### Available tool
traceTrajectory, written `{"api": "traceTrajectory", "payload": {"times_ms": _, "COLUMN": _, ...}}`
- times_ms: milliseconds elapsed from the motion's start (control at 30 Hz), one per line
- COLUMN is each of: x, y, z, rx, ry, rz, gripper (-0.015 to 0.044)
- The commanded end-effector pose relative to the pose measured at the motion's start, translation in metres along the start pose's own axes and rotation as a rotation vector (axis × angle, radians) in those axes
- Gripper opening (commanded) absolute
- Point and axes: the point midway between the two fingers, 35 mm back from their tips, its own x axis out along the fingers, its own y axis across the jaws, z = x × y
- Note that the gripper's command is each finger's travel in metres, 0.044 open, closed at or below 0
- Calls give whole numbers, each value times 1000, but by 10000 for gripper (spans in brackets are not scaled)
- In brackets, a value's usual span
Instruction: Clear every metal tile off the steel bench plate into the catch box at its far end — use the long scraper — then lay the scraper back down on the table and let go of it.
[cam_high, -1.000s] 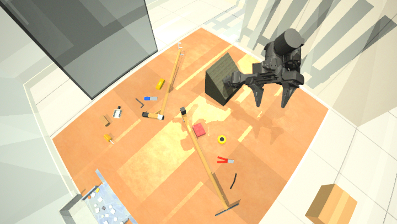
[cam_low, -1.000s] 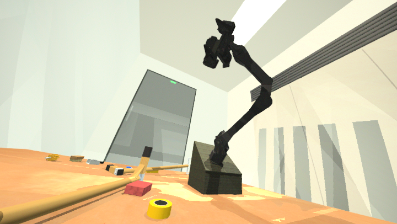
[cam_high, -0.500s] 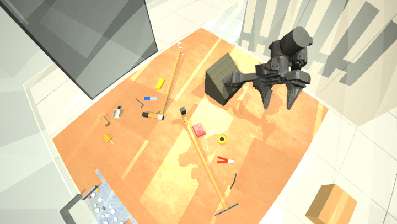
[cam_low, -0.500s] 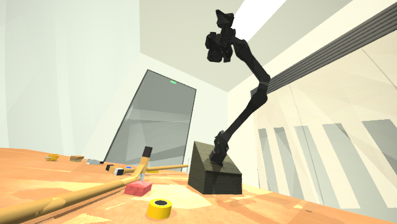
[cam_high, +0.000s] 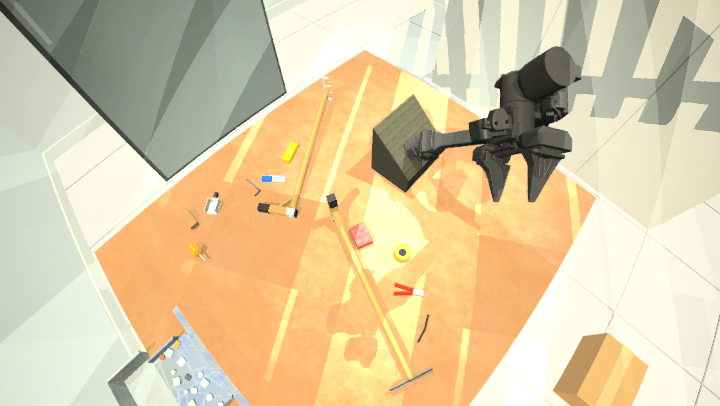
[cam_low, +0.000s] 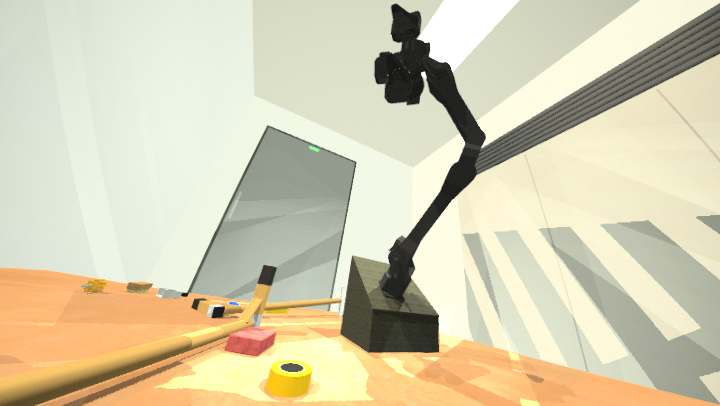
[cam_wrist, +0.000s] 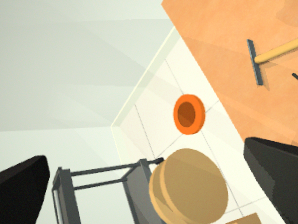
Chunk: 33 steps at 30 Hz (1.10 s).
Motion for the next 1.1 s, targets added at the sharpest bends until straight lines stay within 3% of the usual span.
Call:
{"api": "traceTrajectory", "payload": {"times_ms": 0, "x": 1, "y": 4, "z": 3, "rx": 65, "ry": 9, "rz": -3, "gripper": 440}}
{"api": "traceTrajectory", "payload": {"times_ms": 667, "x": 6, "y": 17, "z": -3, "rx": 240, "ry": 27, "rz": -13, "gripper": 440}}
{"api": "traceTrajectory", "payload": {"times_ms": 1067, "x": -18, "y": 3, "z": 74, "rx": 166, "ry": -232, "rz": 13, "gripper": 440}}
